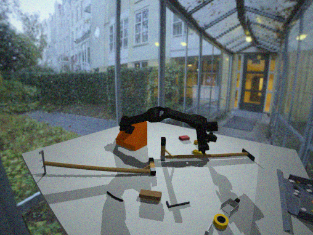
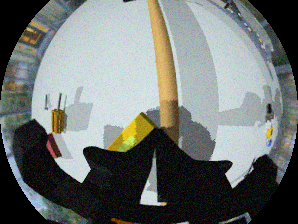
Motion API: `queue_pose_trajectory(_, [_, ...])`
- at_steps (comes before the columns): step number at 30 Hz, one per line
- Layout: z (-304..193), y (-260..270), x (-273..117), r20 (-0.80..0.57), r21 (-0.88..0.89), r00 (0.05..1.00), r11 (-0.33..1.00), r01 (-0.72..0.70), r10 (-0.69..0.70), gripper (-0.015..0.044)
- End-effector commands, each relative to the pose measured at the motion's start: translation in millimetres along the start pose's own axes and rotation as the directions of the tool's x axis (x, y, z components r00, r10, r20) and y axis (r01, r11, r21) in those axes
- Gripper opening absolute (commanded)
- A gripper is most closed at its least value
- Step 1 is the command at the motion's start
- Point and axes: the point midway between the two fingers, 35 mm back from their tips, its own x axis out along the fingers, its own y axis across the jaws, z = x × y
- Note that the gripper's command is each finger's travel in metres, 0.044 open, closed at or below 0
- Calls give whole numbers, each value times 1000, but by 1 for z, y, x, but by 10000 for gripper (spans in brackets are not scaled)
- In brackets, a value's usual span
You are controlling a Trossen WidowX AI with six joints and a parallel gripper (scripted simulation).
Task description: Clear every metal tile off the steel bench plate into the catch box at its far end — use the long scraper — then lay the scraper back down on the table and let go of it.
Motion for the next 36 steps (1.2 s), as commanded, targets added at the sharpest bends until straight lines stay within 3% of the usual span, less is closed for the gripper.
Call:
queue_pose_trajectory(1, [-3,-12,10,-19,13,1000,1000,7,-6,0])
queue_pose_trajectory(36, [-1,-19,11,-19,13,1000,1000,8,-7,0])
